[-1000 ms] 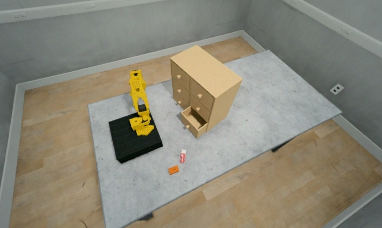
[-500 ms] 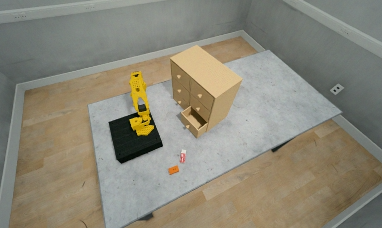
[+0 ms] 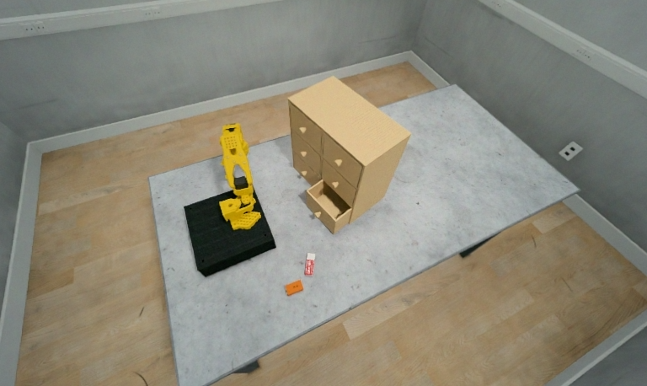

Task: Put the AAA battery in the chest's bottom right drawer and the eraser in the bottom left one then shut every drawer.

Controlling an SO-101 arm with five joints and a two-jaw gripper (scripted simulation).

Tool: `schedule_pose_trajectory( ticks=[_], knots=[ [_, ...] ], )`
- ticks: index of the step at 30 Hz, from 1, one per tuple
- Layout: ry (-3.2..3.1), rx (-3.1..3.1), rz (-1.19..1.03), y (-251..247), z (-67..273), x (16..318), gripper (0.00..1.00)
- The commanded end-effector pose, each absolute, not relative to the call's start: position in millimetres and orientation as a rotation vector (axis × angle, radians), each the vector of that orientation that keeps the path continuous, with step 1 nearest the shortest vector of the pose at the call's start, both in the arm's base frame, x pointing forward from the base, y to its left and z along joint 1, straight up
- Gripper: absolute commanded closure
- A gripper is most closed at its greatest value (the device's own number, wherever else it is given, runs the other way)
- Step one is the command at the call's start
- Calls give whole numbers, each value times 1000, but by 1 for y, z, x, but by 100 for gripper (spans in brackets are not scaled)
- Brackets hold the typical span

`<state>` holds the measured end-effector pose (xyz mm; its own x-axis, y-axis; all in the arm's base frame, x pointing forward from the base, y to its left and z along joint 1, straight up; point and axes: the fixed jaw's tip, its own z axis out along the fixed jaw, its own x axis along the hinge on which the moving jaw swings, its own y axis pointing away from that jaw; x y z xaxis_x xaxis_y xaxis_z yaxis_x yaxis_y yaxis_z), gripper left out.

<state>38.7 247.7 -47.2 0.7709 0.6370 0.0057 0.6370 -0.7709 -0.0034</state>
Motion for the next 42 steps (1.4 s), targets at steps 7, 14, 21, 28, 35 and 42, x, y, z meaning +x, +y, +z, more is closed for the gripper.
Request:
schedule_pose_trajectory(
  ticks=[7,14,21,28,35,42],
  knots=[
    [-1073,-2951,-1,248,-58,38,81],
    [-1073,-2951,-1,248,-61,39,81],
    [-1073,-2951,-1,248,-61,39,81],
    [-1073,-2951,-1,248,-62,39,81],
    [-1073,-2951,-1,247,-64,38,81],
    [-1073,-2951,-1,247,-65,38,81]
  ],
)
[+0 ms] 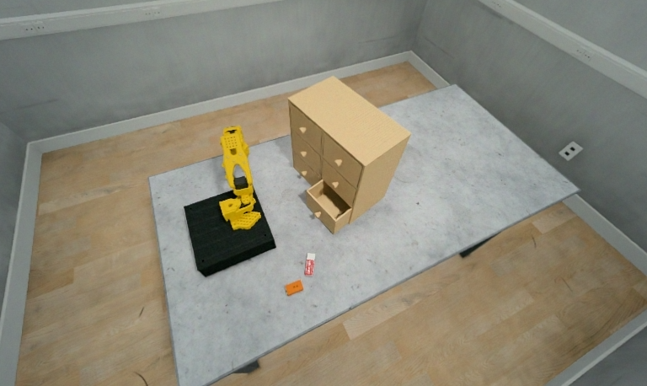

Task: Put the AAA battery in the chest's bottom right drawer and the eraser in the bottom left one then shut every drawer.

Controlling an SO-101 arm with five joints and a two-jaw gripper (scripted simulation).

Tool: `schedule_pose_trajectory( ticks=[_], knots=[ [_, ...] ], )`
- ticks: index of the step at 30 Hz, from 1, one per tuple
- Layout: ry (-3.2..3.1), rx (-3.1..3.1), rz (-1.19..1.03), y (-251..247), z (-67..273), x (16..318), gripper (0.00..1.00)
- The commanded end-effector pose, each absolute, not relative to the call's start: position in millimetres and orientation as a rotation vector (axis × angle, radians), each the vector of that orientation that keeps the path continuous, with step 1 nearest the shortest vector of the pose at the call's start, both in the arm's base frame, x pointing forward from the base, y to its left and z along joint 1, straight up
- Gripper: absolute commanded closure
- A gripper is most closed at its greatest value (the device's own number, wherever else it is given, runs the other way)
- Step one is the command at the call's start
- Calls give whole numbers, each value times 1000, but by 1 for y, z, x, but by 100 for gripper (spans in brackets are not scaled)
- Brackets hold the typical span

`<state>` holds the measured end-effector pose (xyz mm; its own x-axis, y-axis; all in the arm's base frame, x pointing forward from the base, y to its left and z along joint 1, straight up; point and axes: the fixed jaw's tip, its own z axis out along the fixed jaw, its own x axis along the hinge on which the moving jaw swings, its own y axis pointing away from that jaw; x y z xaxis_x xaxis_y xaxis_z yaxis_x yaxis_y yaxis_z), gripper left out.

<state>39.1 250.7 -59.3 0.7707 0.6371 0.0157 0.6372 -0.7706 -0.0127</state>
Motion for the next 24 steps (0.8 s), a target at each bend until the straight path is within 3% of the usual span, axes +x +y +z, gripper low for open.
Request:
schedule_pose_trajectory(
  ticks=[1,24],
  knots=[
    [-1073,-2951,-1,247,-65,38,81],
    [-1073,-2951,-1,245,-66,38,81]
  ],
)
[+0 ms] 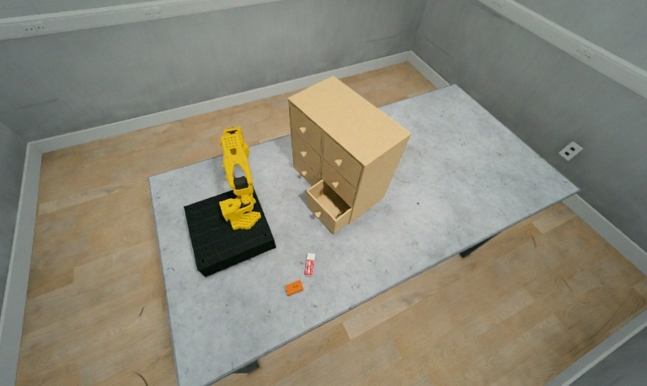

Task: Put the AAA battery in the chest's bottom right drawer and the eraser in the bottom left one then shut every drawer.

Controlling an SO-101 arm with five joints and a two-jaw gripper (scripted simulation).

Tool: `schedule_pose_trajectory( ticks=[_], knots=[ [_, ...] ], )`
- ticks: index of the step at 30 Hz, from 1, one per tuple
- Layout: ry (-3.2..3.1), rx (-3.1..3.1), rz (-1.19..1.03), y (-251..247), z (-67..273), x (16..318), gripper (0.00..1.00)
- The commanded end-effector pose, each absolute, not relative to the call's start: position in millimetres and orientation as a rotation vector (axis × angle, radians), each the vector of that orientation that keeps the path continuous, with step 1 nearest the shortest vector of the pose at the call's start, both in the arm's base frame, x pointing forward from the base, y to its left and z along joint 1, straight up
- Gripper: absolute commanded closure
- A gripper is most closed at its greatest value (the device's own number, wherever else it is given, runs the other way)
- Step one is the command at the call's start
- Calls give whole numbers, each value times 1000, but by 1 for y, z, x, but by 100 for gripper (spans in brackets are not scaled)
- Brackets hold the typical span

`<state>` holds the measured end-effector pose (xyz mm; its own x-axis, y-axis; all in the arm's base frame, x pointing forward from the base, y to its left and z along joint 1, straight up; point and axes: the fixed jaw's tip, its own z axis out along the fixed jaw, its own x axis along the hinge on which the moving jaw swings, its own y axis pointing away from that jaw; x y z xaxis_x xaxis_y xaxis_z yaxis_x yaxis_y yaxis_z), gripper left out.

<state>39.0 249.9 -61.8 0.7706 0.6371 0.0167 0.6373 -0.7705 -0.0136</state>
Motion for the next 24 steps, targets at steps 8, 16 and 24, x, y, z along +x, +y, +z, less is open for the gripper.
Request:
schedule_pose_trajectory(
  ticks=[8,16,24],
  knots=[
    [-1073,-2951,-1,244,-67,38,81],
    [-1073,-2951,-1,243,-67,38,81],
    [-1073,-2951,-1,243,-67,38,81]
  ],
)
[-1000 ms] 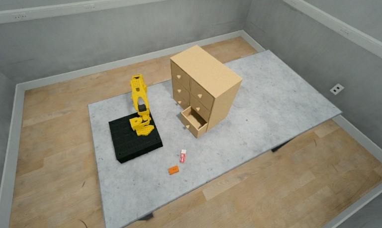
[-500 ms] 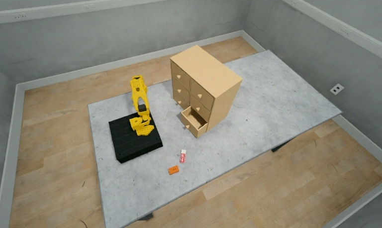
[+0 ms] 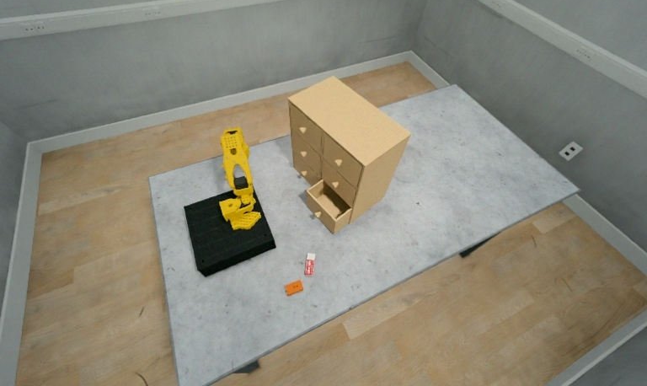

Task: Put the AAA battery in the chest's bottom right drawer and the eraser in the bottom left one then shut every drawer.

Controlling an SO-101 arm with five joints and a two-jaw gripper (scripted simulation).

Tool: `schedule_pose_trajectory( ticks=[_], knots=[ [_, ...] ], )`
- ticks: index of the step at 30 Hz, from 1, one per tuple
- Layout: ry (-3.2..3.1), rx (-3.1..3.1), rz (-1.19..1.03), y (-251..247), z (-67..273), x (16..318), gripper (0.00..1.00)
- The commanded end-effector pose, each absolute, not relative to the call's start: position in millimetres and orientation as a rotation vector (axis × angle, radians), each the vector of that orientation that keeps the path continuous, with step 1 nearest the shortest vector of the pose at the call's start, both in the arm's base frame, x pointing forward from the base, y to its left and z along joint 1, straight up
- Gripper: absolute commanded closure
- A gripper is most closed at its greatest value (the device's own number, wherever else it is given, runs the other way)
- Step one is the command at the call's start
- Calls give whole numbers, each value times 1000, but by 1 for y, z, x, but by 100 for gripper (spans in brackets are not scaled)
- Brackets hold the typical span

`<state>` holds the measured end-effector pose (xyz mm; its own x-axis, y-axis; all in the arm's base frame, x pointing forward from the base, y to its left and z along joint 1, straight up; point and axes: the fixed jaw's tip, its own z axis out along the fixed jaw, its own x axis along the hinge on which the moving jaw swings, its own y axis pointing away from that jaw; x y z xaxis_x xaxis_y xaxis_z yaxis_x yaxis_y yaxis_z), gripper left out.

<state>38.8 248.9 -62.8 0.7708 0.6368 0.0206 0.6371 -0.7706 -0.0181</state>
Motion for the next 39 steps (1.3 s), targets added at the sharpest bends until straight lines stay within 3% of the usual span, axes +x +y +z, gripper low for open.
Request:
schedule_pose_trajectory(
  ticks=[1,39],
  knots=[
    [-1073,-2951,-1,243,-67,38,82],
    [-1073,-2951,-1,243,-67,38,96]
  ],
)
